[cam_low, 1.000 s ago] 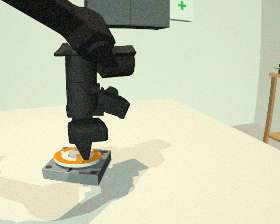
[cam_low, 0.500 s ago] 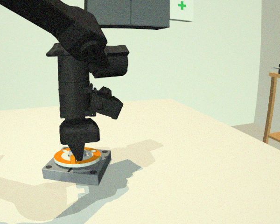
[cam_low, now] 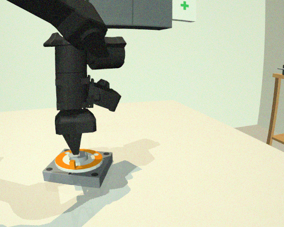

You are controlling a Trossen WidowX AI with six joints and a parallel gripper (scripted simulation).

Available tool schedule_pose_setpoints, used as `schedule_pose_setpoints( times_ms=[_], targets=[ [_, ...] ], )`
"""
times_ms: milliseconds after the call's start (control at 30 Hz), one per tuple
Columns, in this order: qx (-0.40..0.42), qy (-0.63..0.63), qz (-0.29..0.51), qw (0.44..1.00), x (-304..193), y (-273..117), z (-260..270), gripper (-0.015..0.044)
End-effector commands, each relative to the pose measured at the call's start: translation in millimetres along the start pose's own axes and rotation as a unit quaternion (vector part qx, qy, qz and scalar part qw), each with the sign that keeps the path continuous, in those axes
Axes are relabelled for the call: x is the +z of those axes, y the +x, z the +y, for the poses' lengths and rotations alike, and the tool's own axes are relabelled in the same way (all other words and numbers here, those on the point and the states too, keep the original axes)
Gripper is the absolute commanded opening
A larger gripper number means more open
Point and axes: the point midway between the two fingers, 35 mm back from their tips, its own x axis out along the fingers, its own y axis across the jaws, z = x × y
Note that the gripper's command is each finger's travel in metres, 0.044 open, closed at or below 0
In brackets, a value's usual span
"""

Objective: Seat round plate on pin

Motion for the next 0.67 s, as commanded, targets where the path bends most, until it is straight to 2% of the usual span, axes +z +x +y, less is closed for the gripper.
schedule_pose_setpoints(
  times_ms=[0, 633],
  targets=[
    [0.002, 0.003, -0.003, 1.0, 0.0, -19.6, -0.1, 0.0],
    [0.001, 0.0, -0.003, 1.0, 0.3, -13.2, 0.8, 0.0]
  ],
)
